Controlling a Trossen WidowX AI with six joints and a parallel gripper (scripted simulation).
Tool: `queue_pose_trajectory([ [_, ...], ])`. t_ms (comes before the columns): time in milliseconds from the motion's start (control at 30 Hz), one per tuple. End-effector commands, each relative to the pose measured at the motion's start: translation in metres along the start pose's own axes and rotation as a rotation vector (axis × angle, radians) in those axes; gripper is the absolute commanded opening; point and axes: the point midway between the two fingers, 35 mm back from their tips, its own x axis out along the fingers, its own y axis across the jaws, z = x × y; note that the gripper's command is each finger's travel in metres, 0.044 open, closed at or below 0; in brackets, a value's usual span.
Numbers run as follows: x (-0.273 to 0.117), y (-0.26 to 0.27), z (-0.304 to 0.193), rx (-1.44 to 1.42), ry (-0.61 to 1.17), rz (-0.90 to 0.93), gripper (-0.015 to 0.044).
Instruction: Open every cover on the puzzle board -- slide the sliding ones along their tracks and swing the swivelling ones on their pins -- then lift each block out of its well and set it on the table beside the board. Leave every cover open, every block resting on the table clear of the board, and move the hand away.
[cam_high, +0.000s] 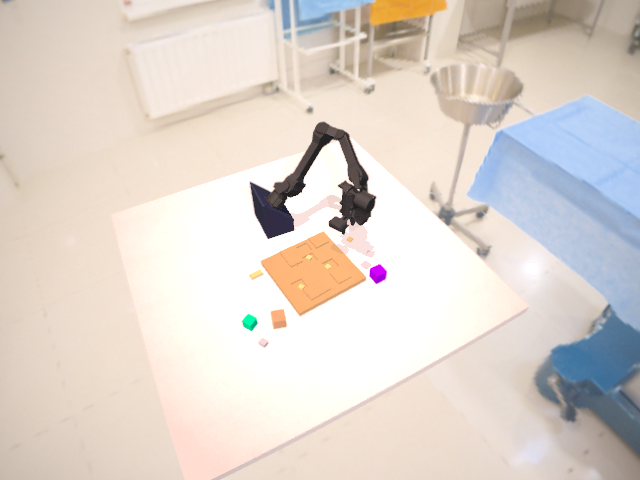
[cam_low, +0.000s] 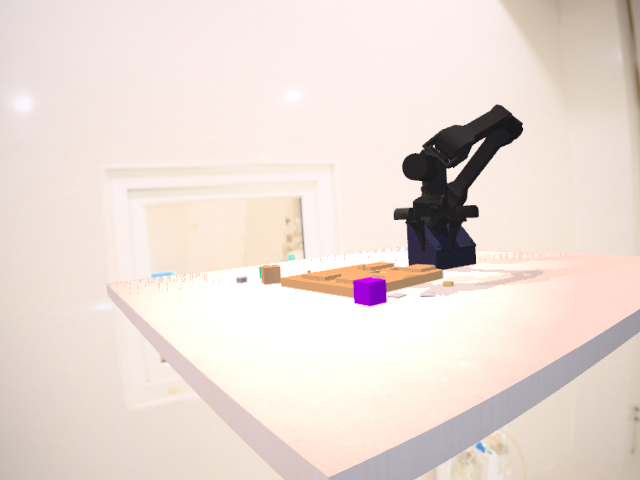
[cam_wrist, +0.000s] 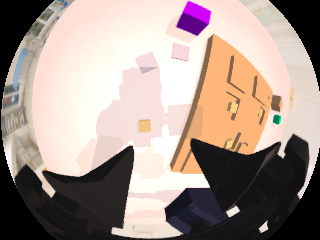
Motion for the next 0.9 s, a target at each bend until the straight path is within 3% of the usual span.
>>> queue_pose_trajectory([
  [0,0.002,-0.021,-0.003,-0.008,0.011,-0.008,0.0204],
  [267,0.004,-0.066,-0.011,-0.037,0.021,-0.022,0.0000],
  [867,0.002,-0.157,-0.058,-0.109,0.012,0.003,0.0000],
])
